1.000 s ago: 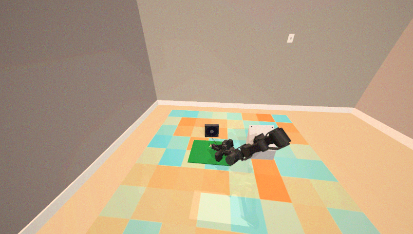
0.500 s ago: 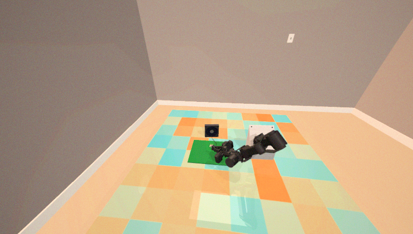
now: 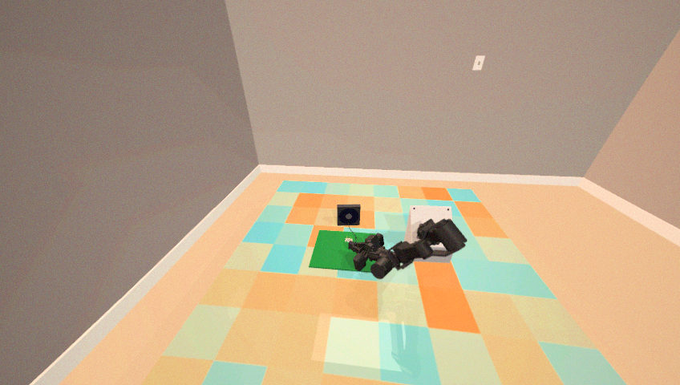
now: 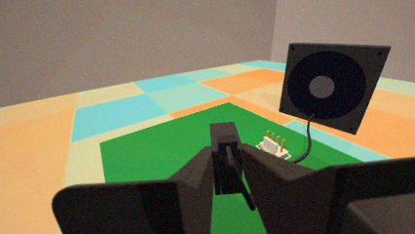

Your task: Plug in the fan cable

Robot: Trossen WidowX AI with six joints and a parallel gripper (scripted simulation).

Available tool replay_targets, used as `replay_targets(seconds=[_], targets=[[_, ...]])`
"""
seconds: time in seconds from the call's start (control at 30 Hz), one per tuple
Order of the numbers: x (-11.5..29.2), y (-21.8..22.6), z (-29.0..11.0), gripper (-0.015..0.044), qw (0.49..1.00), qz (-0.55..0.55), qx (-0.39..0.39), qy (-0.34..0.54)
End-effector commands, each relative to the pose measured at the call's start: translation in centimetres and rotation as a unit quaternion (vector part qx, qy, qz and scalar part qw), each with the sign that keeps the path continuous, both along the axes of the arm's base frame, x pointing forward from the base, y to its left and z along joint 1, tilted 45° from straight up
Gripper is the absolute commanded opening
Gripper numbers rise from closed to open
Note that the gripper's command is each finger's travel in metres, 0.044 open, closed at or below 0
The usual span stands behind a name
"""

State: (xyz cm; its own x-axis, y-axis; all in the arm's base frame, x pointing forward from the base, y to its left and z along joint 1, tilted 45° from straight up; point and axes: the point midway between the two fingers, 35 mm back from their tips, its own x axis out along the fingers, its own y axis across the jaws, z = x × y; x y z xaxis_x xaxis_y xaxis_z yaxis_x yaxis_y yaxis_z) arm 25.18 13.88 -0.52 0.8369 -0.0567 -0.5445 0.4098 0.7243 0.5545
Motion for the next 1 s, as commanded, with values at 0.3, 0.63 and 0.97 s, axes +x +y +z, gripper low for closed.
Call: replay_targets(seconds=[0.3, 0.63, 0.97], targets=[[-0.1, 0.8, -0.9, 0.0, 1.0, -0.003, -0.001, -0.001], [-0.2, 1.4, -1.5, 0.0, 1.0, -0.003, -0.001, 0.0], [-0.4, 1.9, -2.0, 0.0, 1.0, -0.003, -0.001, 0.0]])
